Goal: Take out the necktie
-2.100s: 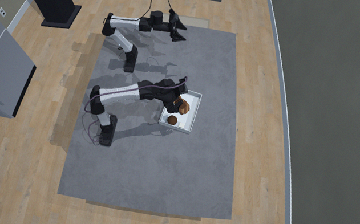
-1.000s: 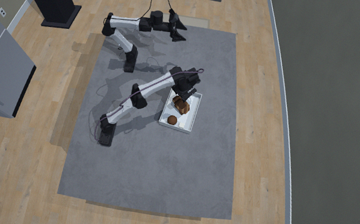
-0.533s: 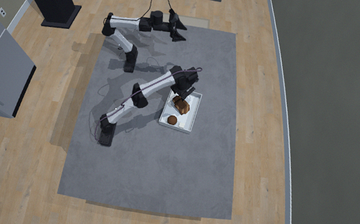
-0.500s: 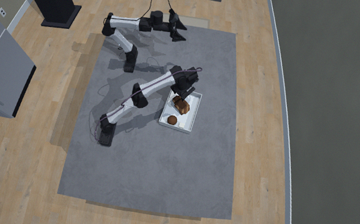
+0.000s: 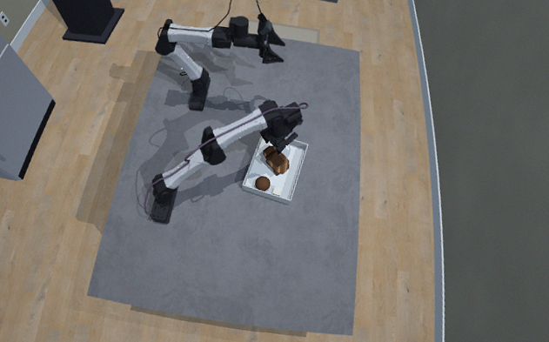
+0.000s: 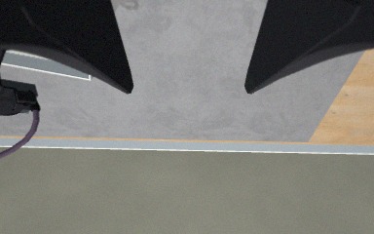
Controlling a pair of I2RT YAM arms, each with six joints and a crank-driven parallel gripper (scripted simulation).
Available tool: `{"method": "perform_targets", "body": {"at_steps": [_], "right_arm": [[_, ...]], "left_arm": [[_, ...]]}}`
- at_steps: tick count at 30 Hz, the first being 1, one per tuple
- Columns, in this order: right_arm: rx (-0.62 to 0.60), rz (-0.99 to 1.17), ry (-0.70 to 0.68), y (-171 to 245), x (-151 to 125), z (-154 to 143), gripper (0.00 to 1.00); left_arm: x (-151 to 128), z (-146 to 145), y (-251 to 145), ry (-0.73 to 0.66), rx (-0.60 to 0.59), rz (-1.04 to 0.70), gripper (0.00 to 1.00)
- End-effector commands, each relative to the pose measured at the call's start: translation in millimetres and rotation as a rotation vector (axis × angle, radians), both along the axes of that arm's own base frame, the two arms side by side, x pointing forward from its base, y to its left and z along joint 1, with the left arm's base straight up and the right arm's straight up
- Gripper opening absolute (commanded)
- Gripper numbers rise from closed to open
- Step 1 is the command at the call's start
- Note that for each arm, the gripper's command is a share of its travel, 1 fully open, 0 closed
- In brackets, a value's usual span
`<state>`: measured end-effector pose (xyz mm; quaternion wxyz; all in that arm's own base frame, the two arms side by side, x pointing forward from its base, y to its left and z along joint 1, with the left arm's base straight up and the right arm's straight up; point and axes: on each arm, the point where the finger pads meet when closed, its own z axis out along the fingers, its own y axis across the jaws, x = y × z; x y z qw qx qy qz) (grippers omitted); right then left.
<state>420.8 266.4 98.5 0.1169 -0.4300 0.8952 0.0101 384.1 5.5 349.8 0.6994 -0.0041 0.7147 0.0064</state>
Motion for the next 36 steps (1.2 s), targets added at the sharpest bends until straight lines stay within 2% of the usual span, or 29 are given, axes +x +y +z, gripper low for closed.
{"method": "perform_targets", "body": {"at_steps": [1, 36], "right_arm": [[-0.126, -0.005, 0.212, 7.7, 6.4, 9.5, 0.80], [-0.126, -0.005, 0.212, 15.3, 12.9, 19.0, 0.80]], "left_arm": [[0.0, 0.0, 0.0, 0.000, 0.000, 0.000, 1.00], [0.0, 0.0, 0.0, 0.000, 0.000, 0.000, 1.00]]}}
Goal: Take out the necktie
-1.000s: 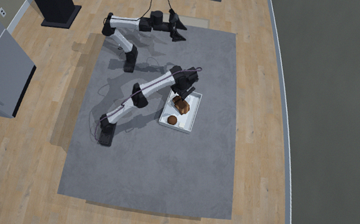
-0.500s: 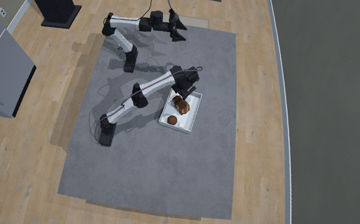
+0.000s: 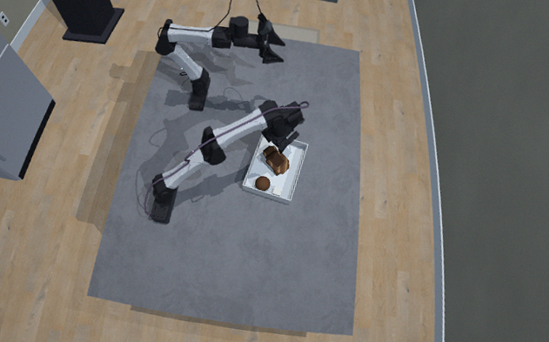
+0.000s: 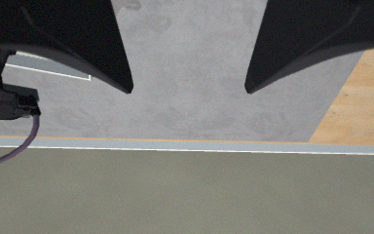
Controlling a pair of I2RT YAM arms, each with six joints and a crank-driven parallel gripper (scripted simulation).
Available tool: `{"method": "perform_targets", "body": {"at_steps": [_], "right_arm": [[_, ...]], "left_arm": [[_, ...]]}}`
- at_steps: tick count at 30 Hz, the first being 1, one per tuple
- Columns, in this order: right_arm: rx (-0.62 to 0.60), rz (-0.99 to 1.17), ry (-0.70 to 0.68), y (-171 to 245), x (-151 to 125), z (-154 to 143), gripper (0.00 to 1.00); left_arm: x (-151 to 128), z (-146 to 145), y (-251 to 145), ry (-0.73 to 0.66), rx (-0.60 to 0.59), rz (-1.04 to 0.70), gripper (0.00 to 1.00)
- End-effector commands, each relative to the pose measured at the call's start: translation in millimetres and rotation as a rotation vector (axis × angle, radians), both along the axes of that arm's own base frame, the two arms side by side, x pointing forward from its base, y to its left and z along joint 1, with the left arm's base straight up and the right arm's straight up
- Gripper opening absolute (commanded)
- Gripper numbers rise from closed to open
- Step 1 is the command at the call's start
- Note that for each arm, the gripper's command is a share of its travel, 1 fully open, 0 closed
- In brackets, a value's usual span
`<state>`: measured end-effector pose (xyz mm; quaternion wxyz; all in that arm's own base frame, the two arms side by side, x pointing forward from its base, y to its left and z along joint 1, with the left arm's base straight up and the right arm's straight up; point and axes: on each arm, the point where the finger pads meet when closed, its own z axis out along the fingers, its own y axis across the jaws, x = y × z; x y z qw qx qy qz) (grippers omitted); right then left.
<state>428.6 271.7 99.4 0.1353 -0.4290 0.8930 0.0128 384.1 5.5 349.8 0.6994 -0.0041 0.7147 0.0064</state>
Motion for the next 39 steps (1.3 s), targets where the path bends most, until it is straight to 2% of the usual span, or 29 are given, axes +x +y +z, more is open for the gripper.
{"method": "perform_targets", "body": {"at_steps": [1, 39], "right_arm": [[-0.147, -0.005, 0.243, 10.0, 5.1, 18.1, 0.80], [-0.147, -0.004, 0.243, 12.6, 3.8, 27.7, 0.80]], "left_arm": [[0.0, 0.0, 0.0, 0.000, 0.000, 0.000, 1.00], [0.0, 0.0, 0.0, 0.000, 0.000, 0.000, 1.00]]}}
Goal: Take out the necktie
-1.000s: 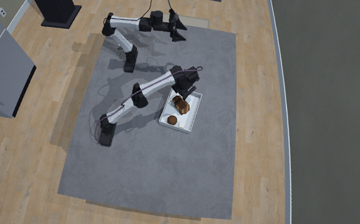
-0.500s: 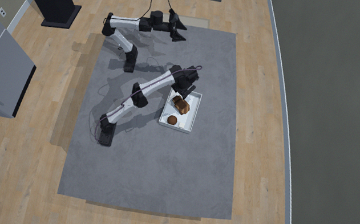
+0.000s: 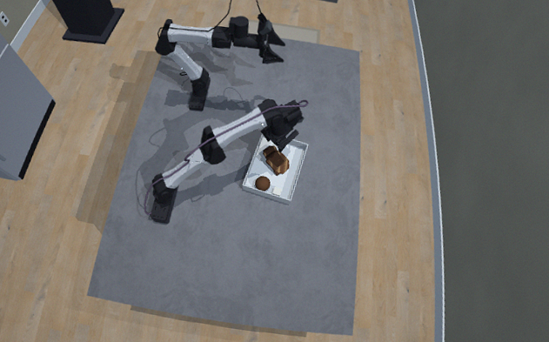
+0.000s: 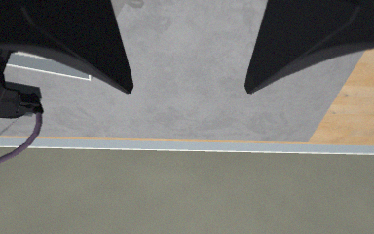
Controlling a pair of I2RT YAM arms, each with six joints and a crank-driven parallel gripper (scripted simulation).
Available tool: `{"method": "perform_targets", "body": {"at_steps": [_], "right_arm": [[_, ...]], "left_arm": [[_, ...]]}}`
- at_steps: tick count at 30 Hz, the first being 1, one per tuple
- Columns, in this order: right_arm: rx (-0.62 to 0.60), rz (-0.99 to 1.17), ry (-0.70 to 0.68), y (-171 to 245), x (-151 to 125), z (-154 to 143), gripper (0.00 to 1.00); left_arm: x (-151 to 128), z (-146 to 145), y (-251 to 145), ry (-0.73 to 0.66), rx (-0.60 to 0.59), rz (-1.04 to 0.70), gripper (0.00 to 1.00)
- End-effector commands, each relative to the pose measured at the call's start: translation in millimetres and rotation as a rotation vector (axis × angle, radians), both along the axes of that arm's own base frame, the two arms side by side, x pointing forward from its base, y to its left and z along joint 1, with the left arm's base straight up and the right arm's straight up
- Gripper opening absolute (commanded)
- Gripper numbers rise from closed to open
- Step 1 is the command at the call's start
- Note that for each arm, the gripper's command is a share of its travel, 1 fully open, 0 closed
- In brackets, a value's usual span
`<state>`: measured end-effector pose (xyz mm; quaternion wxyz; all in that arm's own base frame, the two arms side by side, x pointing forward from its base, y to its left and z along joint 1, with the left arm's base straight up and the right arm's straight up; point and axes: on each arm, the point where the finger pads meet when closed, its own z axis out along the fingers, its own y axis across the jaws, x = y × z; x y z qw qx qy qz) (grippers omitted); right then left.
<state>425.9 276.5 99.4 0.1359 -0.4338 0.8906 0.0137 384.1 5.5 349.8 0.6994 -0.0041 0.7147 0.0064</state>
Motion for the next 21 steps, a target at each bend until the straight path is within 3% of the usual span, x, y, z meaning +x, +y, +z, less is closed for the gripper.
{"method": "perform_targets", "body": {"at_steps": [1, 21], "right_arm": [[-0.149, -0.015, 0.243, 7.7, 6.6, 28.3, 0.80], [-0.149, -0.015, 0.243, 6.1, 7.6, 35.4, 0.80]], "left_arm": [[0.0, 0.0, 0.0, 0.000, 0.000, 0.000, 1.00], [0.0, 0.0, 0.0, 0.000, 0.000, 0.000, 1.00]]}}
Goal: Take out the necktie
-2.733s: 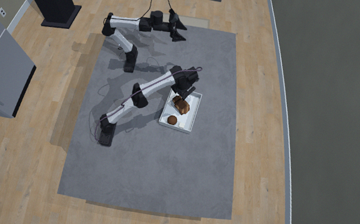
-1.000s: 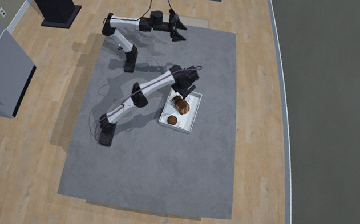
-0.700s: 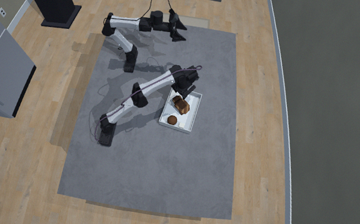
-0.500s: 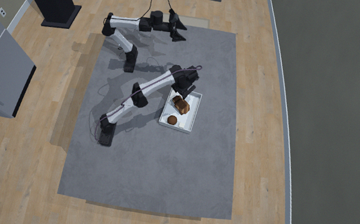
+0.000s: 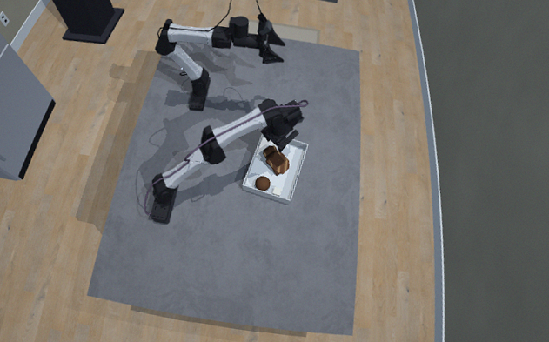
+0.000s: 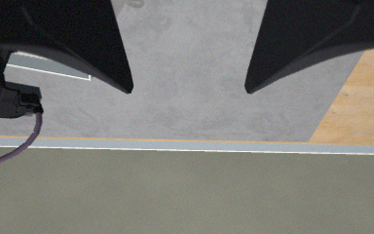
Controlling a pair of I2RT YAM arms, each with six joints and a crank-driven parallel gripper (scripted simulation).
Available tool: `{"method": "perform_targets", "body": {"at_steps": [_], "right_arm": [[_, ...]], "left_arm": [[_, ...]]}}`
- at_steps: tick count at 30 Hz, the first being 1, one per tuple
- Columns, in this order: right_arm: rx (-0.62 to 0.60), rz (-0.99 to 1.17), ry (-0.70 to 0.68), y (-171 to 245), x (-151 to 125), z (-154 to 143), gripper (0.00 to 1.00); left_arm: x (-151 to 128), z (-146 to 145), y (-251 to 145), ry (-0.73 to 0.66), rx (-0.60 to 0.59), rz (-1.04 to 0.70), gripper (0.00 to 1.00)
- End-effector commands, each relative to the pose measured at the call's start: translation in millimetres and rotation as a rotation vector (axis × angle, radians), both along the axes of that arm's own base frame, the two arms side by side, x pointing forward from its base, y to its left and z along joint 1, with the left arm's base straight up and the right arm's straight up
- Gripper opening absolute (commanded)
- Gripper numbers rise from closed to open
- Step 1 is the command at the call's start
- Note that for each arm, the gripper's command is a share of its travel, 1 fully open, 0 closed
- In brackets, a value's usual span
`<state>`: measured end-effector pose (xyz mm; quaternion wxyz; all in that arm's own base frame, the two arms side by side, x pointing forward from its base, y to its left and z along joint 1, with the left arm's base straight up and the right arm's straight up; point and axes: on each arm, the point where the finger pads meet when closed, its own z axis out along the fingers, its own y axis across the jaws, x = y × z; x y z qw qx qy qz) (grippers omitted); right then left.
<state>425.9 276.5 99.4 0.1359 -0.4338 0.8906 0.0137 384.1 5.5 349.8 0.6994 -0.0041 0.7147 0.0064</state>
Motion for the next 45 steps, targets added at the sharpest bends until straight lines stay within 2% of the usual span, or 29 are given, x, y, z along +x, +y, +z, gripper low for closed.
{"method": "perform_targets", "body": {"at_steps": [1, 10, 25, 32, 45], "right_arm": [[-0.149, -0.015, 0.243, 6.1, 7.6, 35.4, 0.80], [-0.149, -0.015, 0.243, 6.0, 7.5, 25.5, 0.80], [-0.149, -0.015, 0.243, 5.6, 6.9, -39.8, 0.80], [-0.150, -0.015, 0.244, 5.5, 6.9, -56.7, 0.80], [-0.151, -0.015, 0.245, 5.4, 6.8, -66.4, 0.80]], "left_arm": [[0.0, 0.0, 0.0, 0.000, 0.000, 0.000, 1.00], [0.0, 0.0, 0.0, 0.000, 0.000, 0.000, 1.00], [0.0, 0.0, 0.0, 0.000, 0.000, 0.000, 1.00], [0.0, 0.0, 0.0, 0.000, 0.000, 0.000, 1.00], [0.0, 0.0, 0.0, 0.000, 0.000, 0.000, 1.00]]}}
